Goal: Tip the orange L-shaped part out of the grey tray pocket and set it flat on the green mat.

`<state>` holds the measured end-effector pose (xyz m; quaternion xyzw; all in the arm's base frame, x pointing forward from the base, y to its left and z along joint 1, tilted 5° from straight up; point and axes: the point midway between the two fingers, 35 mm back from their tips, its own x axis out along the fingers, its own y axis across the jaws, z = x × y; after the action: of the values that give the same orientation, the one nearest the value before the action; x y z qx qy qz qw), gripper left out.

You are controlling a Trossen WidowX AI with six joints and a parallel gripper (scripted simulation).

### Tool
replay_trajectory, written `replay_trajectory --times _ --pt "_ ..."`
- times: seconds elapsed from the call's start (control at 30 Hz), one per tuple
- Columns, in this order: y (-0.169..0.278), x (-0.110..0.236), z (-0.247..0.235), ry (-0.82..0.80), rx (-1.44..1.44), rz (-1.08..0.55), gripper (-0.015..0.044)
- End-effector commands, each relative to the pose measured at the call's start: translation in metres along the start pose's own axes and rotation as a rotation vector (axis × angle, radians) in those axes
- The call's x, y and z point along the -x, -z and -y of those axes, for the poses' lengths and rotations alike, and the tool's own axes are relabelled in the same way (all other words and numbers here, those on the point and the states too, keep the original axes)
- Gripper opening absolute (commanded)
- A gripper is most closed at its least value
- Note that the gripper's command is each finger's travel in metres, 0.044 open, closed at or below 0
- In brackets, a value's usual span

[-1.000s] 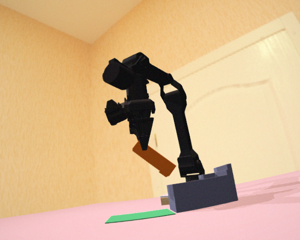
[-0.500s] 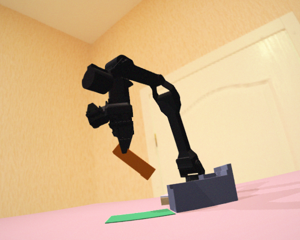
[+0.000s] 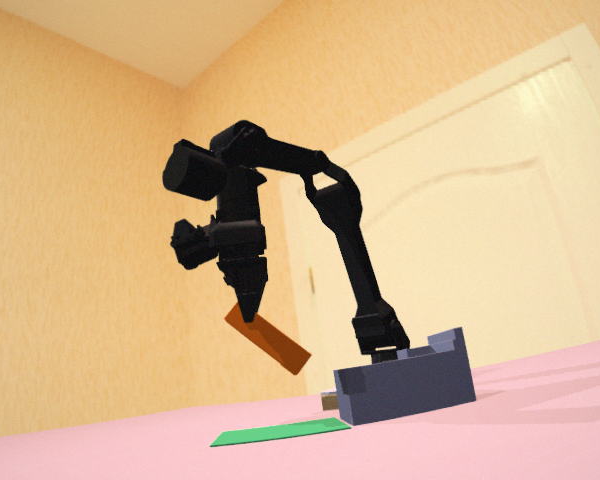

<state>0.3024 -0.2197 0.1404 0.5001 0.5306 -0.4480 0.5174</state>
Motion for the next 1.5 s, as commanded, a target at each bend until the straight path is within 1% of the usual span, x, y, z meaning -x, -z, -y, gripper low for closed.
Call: replay_trajectory --times 0.0,1.13,1.47 --pt "0.000 -0.007 0.001 0.004 0.004 0.000 0.0000" --pt "0.001 -0.059 0.001 0.004 0.004 -0.001 0.0000" --pt "0.001 -0.062 0.001 0.004 0.004 -0.001 0.0000"
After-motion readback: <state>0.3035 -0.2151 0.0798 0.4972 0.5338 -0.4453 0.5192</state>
